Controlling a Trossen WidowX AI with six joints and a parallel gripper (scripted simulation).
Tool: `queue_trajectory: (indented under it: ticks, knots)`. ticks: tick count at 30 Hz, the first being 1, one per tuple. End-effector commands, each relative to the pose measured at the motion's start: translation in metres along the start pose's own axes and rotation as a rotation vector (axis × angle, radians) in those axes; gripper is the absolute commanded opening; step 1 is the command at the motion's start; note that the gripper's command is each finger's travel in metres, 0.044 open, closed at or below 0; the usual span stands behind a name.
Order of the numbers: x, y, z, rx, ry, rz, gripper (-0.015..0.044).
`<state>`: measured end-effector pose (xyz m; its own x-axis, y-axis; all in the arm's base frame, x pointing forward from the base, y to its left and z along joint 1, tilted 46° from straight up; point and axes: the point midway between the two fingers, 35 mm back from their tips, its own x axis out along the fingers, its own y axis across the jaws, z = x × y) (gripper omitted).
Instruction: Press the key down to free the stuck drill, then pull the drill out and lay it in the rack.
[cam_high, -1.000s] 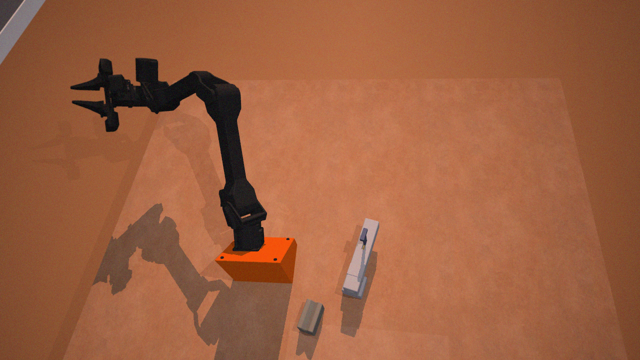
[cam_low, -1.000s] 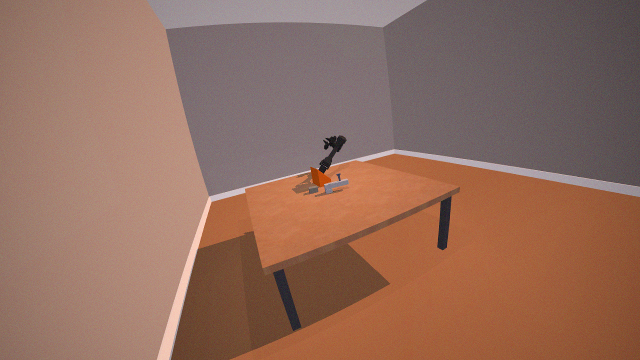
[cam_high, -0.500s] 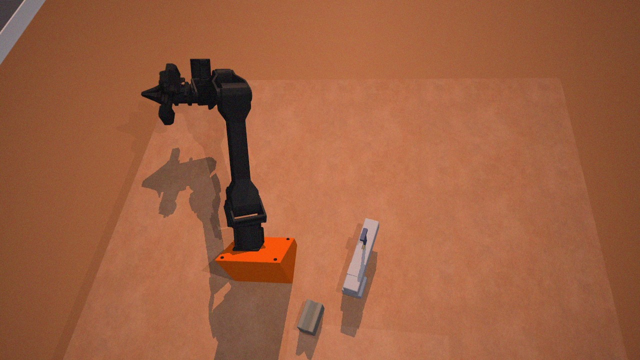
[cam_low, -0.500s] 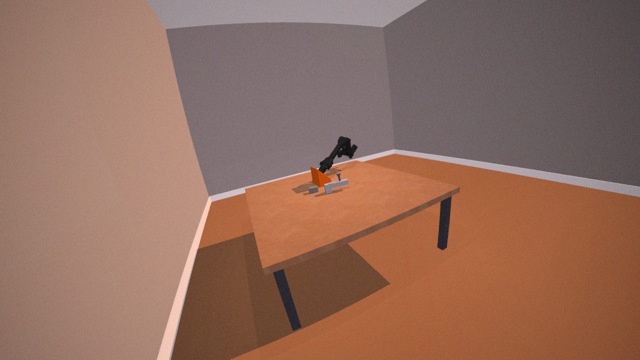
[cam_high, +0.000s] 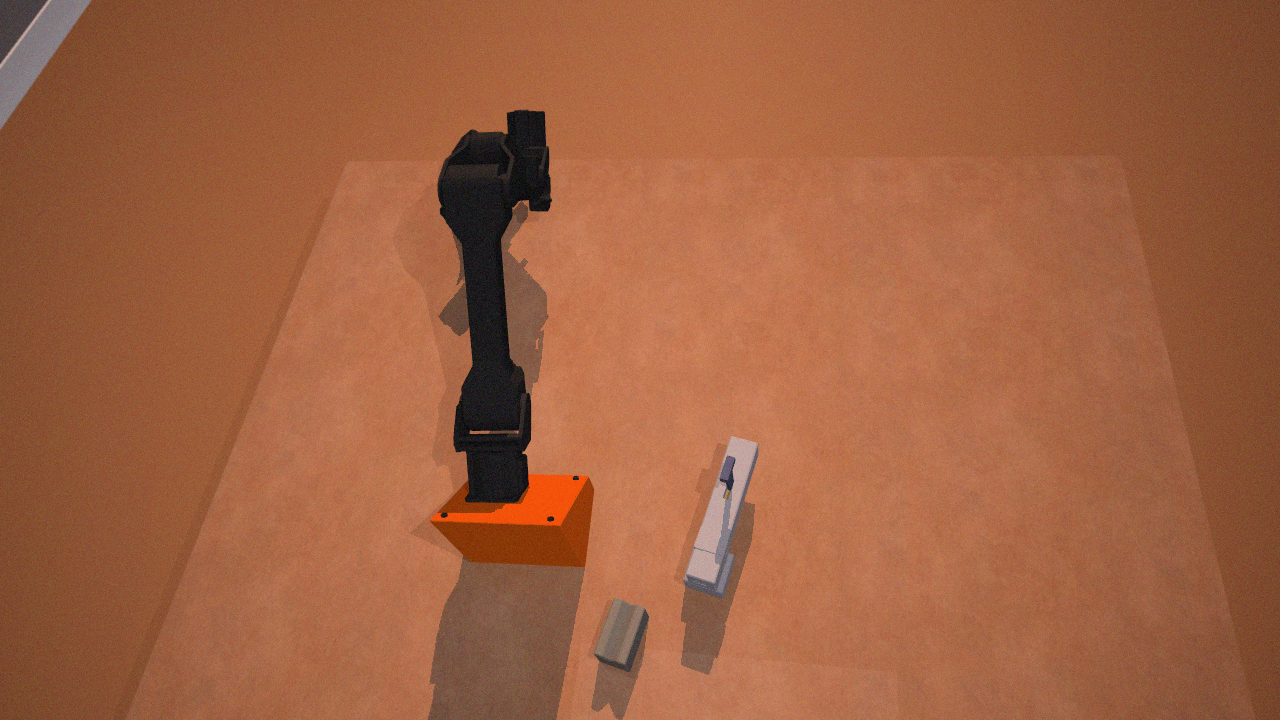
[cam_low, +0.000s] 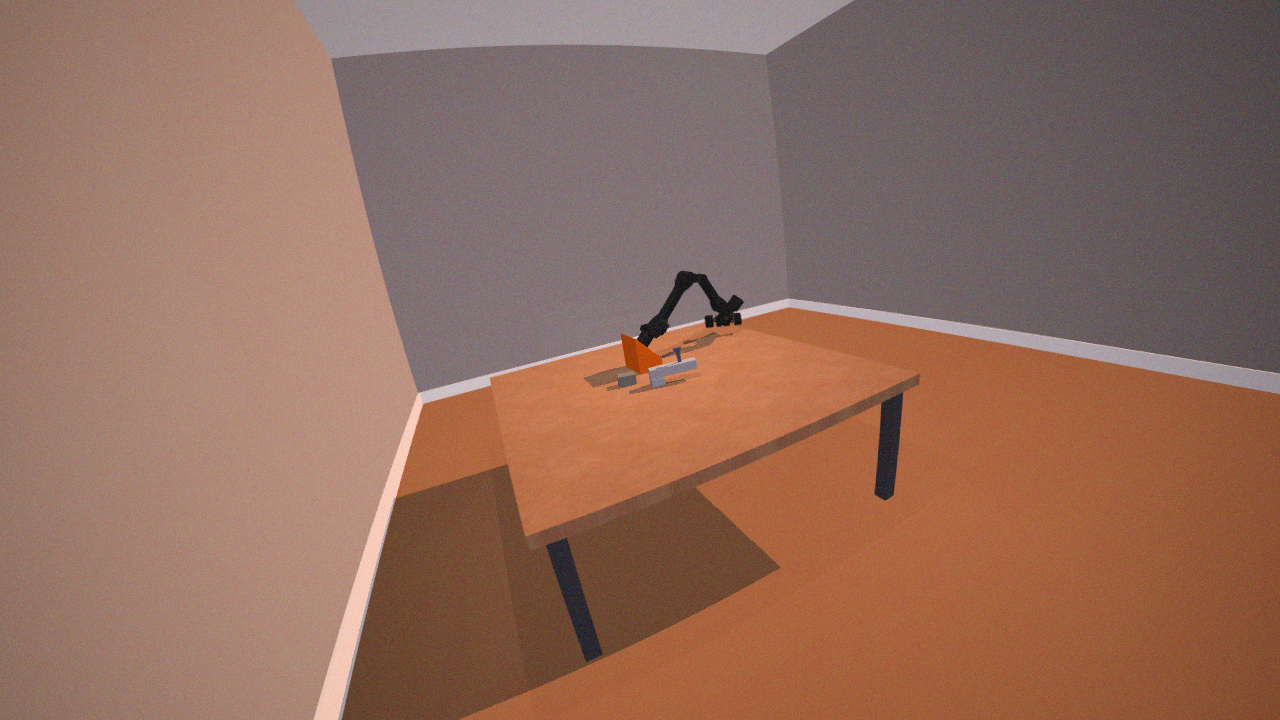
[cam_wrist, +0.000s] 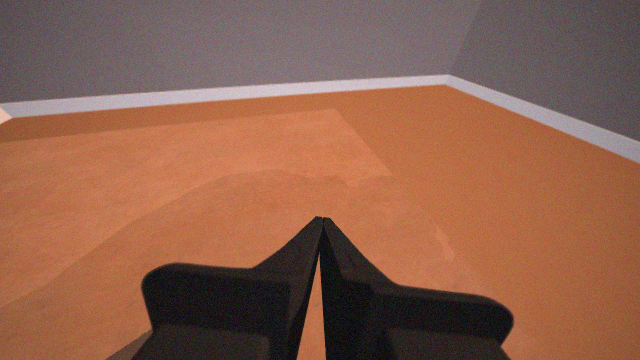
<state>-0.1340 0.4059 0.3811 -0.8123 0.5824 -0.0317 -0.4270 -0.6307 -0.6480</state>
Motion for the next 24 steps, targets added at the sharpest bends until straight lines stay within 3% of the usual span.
queue_trajectory:
  ticks: [1,12,24]
  knots:
    - [-0.051,-0.034,-0.040,0.102,0.162,-0.149,0.0000]
    - [-0.197,-0.081,-0.106,0.326,0.485,-0.533,0.0000]
    - [-0.350,-0.055,-0.180,0.690,0.751,-0.830,0.0000]
